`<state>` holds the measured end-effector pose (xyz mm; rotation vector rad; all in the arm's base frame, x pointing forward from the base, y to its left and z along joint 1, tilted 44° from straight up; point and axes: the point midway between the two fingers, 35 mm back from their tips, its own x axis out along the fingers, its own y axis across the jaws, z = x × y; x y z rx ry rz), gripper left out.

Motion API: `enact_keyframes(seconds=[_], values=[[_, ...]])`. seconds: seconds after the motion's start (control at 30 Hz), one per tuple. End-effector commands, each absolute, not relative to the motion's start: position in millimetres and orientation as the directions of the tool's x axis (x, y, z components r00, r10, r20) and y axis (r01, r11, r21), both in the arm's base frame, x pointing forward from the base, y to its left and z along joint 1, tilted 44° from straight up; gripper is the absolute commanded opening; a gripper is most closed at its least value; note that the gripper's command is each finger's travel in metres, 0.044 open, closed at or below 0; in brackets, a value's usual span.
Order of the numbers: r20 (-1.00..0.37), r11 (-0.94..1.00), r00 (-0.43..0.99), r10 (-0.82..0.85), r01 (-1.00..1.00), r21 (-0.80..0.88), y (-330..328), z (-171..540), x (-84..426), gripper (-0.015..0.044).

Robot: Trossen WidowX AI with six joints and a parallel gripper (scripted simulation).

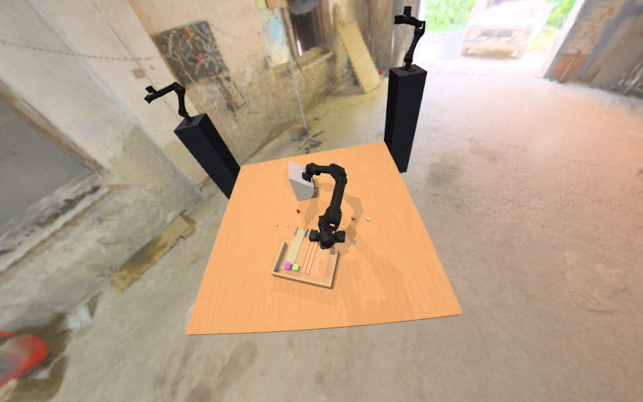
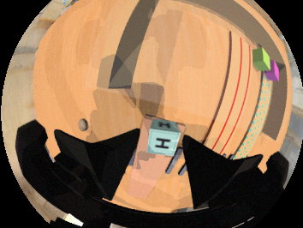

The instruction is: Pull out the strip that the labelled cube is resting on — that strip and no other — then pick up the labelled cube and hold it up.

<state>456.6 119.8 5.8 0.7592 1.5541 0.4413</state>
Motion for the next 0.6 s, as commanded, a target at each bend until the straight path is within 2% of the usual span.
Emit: enact_keyframes(seconds=[0.0, 0.23, 0.37, 0.57], values=[[-0.72, 0.703, -0.003, 0.694, 0.215, 0.678, 125.7, -1.6, 454.5, 0.025], [-0.719, 0.703, -0.003, 0.695, 0.215, 0.678, 127.4, -3.3, 454.4, 0.025], [-0.723, 0.707, 0.001, 0.691, 0.209, 0.676, 126.2, -1.3, 455.1, 0.0145], [-0.723, 0.707, 0.001, 0.691, 0.209, 0.676, 126.2, -1.3, 455.1, 0.0105]])
